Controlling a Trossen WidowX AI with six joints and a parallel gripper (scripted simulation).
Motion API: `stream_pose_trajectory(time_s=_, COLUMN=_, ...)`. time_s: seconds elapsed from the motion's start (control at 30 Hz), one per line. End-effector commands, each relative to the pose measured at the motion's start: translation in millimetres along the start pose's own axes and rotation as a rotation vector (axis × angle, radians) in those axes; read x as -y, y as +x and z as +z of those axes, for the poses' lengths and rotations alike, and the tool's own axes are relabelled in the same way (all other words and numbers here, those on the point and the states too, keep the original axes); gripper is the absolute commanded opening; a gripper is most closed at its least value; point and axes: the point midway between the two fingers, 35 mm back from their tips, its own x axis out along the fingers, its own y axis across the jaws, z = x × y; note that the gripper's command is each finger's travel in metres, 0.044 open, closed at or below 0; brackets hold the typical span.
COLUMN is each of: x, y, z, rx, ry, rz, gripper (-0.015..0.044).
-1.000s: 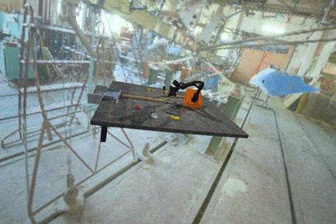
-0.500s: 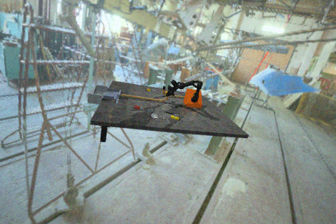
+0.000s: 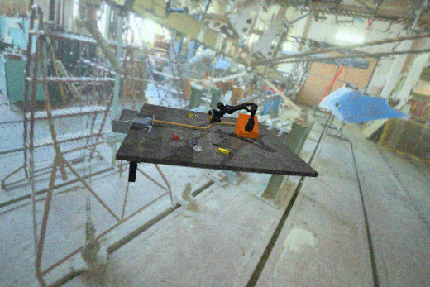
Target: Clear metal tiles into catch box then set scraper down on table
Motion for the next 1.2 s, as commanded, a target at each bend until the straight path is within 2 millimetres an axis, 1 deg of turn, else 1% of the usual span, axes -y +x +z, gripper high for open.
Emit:
stream_pose_trajectory(time_s=0.0, x=0, y=3, z=8, rx=0.012, ry=-0.003, rz=-0.003, gripper=0.0000)
stream_pose_trajectory(time_s=0.77, x=-2, y=26, z=38, rx=0.013, ry=-0.004, rz=-0.002, gripper=0.0000)
stream_pose_trajectory(time_s=1.17, x=-2, y=34, z=51, rx=0.013, ry=-0.005, rz=-0.002, gripper=0.0000)
